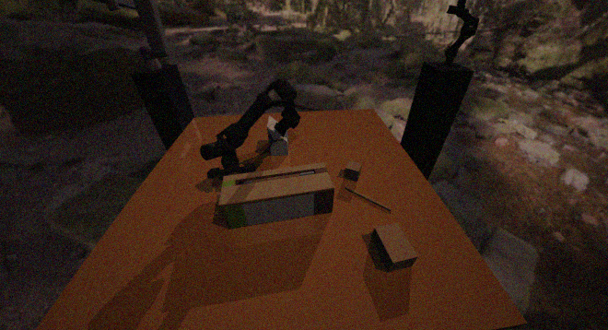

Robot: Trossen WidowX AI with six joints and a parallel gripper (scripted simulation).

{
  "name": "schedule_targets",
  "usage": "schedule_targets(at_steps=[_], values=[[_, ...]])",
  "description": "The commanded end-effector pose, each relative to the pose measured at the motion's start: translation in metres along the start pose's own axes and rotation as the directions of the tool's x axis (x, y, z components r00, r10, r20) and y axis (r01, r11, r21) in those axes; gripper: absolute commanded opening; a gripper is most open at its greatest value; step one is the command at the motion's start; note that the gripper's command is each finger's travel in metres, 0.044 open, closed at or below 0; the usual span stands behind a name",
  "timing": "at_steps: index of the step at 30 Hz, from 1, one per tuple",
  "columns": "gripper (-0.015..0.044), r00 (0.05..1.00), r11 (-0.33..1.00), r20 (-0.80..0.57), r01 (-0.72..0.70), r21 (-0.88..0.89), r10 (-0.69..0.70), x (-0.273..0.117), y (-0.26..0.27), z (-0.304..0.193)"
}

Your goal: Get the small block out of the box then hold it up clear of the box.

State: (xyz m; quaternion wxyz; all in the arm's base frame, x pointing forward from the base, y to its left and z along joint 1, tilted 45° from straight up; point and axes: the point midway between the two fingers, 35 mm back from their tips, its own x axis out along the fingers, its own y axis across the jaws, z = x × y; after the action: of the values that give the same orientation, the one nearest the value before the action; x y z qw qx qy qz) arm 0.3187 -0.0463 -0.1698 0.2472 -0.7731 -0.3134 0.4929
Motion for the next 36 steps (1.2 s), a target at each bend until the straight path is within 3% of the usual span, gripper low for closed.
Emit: schedule_targets(at_steps=[1,11,36], values=[[0.0000,1.000,1.000,-0.007,-0.014,-0.004,0.014,-0.022,0.004,-0.012],[0.0000,1.000,1.000,-0.007,-0.021,0.003,0.021,-0.053,0.003,-0.023],[0.0000,0.974,0.889,-0.001,-0.206,0.409,0.226,-0.142,-0.041,-0.009]])
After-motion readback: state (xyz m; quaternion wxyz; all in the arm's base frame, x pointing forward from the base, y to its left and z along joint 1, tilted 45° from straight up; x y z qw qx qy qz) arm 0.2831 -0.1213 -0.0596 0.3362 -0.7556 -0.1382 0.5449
